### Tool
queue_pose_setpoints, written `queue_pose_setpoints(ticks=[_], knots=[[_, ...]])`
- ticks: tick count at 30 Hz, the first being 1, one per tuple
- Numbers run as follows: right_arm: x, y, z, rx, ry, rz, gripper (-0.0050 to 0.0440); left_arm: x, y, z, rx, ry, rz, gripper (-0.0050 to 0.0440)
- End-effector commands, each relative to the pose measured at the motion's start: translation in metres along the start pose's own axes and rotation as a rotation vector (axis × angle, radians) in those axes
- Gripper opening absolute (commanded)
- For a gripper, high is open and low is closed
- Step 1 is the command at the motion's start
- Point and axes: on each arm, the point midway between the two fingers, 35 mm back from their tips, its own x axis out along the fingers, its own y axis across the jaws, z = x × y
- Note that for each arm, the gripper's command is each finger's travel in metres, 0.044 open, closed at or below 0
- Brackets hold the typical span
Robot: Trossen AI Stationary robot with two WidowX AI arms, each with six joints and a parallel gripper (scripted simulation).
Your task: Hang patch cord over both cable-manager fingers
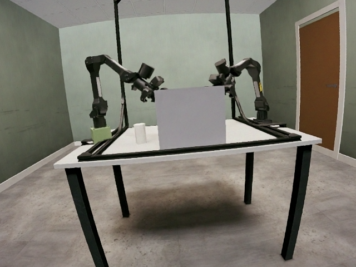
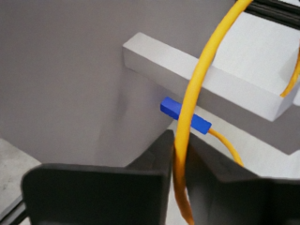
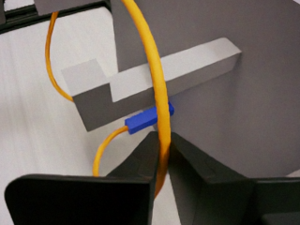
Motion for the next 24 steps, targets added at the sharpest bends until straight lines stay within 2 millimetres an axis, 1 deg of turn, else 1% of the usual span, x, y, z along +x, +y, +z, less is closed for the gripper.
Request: queue_pose_setpoints(ticks=[1, 24], knots=[[-0.0027, 0.0001, 0.0066, 0.002, -0.017, 0.002, 0.0025, -0.0146, 0.0020, 0.0142, 0.013, -0.044, -0.009, 0.0025], [-0.0027, 0.0001, 0.0066, 0.002, -0.017, 0.002, 0.0025, -0.0150, 0.0028, 0.0148, 0.038, -0.057, -0.037, 0.0025]])
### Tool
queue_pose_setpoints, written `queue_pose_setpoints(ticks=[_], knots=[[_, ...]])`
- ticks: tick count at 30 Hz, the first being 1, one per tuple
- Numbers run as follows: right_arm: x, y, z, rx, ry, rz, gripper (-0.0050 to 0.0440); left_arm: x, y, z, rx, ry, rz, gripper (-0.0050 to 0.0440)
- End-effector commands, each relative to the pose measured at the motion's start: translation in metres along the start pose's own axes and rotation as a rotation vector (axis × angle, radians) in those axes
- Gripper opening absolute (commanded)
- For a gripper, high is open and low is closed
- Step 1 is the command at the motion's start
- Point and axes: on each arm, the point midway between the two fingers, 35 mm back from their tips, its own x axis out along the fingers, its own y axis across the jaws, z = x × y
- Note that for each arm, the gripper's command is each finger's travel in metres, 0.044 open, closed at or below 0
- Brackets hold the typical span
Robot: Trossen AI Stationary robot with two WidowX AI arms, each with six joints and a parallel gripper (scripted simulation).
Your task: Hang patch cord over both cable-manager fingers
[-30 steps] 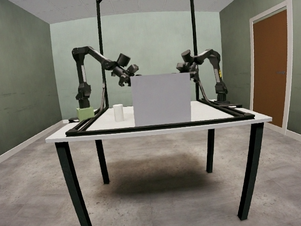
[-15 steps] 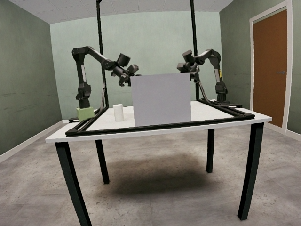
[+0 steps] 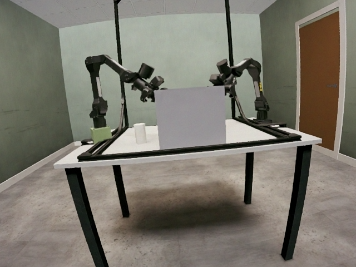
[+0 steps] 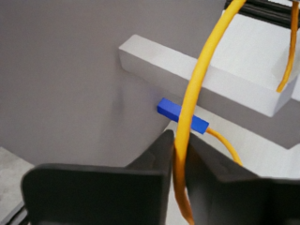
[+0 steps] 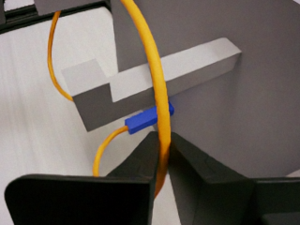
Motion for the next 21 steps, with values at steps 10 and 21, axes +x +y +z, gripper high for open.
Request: queue_pose_setpoints(ticks=[10, 21], knots=[[-0.0027, 0.0001, 0.0066, 0.002, -0.017, 0.002, 0.0025, -0.0149, 0.0014, 0.0154, 0.007, -0.043, 0.003, 0.0025], [-0.0027, 0.0001, 0.0066, 0.002, -0.017, 0.002, 0.0025, -0.0180, 0.0016, 0.0122, 0.006, -0.034, 0.001, 0.0220]])
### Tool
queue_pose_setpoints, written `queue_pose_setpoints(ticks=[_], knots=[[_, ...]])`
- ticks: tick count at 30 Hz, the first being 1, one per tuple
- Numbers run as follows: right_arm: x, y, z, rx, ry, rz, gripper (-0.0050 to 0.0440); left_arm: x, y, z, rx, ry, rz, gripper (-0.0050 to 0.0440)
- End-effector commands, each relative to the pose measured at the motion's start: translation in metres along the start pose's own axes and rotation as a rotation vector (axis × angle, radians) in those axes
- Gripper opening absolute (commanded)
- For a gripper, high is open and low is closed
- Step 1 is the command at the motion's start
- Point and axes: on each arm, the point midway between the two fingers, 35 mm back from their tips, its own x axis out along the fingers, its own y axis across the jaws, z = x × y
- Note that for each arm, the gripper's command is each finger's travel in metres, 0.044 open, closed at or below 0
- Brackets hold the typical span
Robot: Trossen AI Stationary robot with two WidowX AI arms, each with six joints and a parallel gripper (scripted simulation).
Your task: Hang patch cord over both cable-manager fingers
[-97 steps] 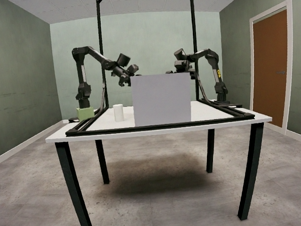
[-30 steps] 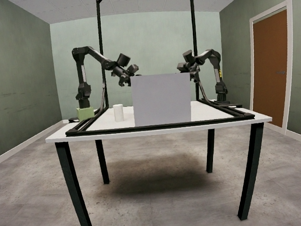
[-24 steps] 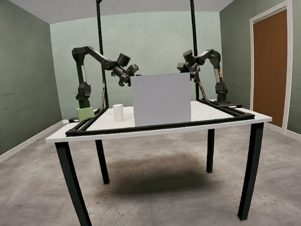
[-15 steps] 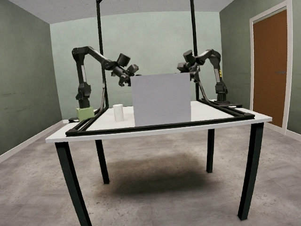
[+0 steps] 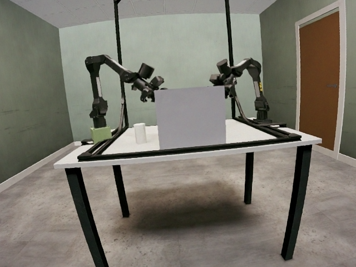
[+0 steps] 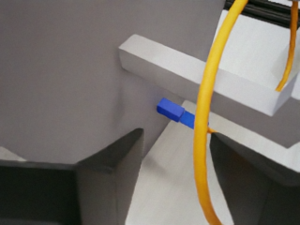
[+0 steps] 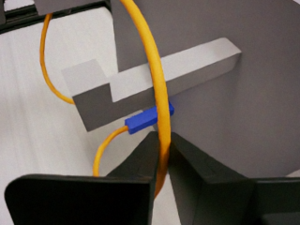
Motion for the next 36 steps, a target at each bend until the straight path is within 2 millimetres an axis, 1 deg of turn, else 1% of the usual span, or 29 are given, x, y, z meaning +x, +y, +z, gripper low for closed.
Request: queue_pose_setpoints(ticks=[1, 2, 3, 7, 9, 19, 20, 23, 27, 34, 36], knots=[[-0.003, 0.000, 0.007, 0.002, -0.017, 0.002, 0.0025, -0.018, 0.002, 0.013, 0.006, -0.034, 0.003, 0.0220], [-0.003, 0.000, 0.007, 0.002, -0.017, 0.002, 0.0025, -0.018, 0.002, 0.013, 0.006, -0.034, 0.003, 0.0220], [-0.003, 0.000, 0.007, 0.002, -0.017, 0.002, 0.0025, -0.022, 0.002, 0.013, 0.006, -0.034, 0.003, 0.0220], [-0.003, 0.000, 0.007, 0.002, -0.017, 0.002, 0.0025, -0.045, 0.001, 0.011, 0.007, -0.033, 0.002, 0.0220], [-0.003, 0.000, 0.007, 0.002, -0.017, 0.002, 0.0025, -0.051, 0.001, 0.011, 0.006, -0.032, 0.002, 0.0220], [-0.003, 0.000, 0.007, 0.002, -0.017, 0.002, 0.0025, -0.054, -0.001, 0.011, 0.005, -0.029, 0.003, 0.0220], [-0.003, 0.000, 0.007, 0.002, -0.017, 0.002, 0.0025, -0.058, -0.002, 0.017, 0.006, -0.042, 0.004, 0.0220], [-0.003, 0.000, 0.007, 0.002, -0.017, 0.002, 0.0025, -0.068, -0.005, 0.026, 0.005, -0.054, 0.007, 0.0220], [-0.003, 0.000, 0.007, 0.002, -0.017, 0.002, 0.0025, -0.085, -0.012, 0.032, 0.004, -0.054, 0.006, 0.0220], [-0.003, 0.000, 0.007, 0.002, -0.017, 0.002, 0.0025, -0.123, -0.025, 0.040, 0.003, -0.052, 0.005, 0.0220], [-0.003, 0.000, 0.007, 0.002, -0.017, 0.002, 0.0025, -0.123, -0.025, 0.040, 0.003, -0.052, 0.005, 0.0220]])
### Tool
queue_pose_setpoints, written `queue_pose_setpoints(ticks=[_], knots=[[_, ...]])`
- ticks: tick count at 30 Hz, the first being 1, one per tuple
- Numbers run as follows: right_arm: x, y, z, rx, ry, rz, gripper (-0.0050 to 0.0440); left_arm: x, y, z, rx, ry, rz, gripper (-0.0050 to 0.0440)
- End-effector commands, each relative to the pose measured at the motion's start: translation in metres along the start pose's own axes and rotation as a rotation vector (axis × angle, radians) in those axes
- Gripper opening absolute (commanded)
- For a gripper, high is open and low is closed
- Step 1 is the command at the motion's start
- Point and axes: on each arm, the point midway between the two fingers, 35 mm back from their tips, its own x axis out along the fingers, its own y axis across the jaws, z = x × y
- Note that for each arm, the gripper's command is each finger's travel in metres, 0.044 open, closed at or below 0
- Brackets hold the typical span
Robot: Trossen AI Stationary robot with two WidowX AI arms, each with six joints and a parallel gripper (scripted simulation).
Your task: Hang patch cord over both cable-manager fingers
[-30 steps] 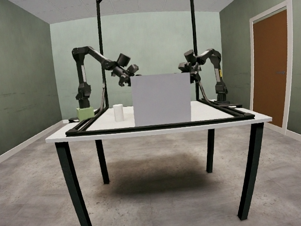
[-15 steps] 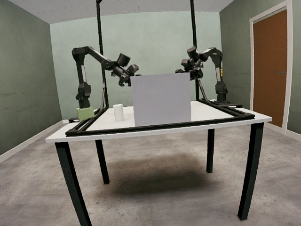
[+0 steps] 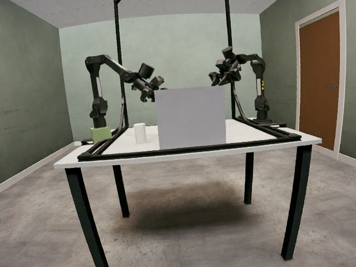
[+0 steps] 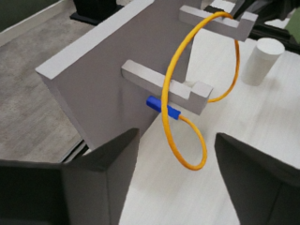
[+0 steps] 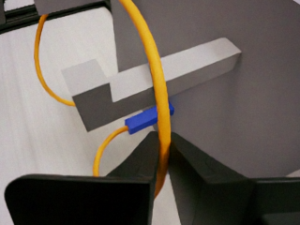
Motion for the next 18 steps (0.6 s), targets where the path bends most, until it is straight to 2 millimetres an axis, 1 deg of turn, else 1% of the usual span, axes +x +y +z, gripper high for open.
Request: queue_pose_setpoints(ticks=[1, 6, 9, 12, 15, 17, 18], knots=[[-0.003, 0.000, 0.007, 0.002, -0.017, 0.002, 0.0025, -0.027, -0.006, 0.018, 0.002, -0.040, 0.005, 0.0220], [-0.003, 0.000, 0.007, 0.002, -0.017, 0.002, 0.0025, -0.045, -0.011, 0.020, 0.002, -0.039, 0.005, 0.0220], [-0.003, 0.000, 0.007, 0.002, -0.017, 0.002, 0.0025, -0.049, -0.012, 0.021, 0.003, -0.039, 0.005, 0.0220], [-0.003, 0.000, 0.007, 0.002, -0.017, 0.002, 0.0025, -0.048, -0.012, 0.019, 0.003, -0.033, 0.004, 0.0220], [-0.003, 0.000, 0.007, 0.002, -0.017, 0.002, 0.0025, -0.043, -0.014, 0.010, 0.003, -0.013, -0.001, 0.0292], [-0.003, 0.000, 0.007, 0.002, -0.017, 0.002, 0.0025, -0.043, -0.014, 0.010, 0.003, -0.013, -0.001, 0.0292], [-0.003, 0.000, 0.007, 0.002, -0.017, 0.002, 0.0025, -0.044, -0.017, 0.010, 0.006, -0.020, -0.004, 0.0316]])
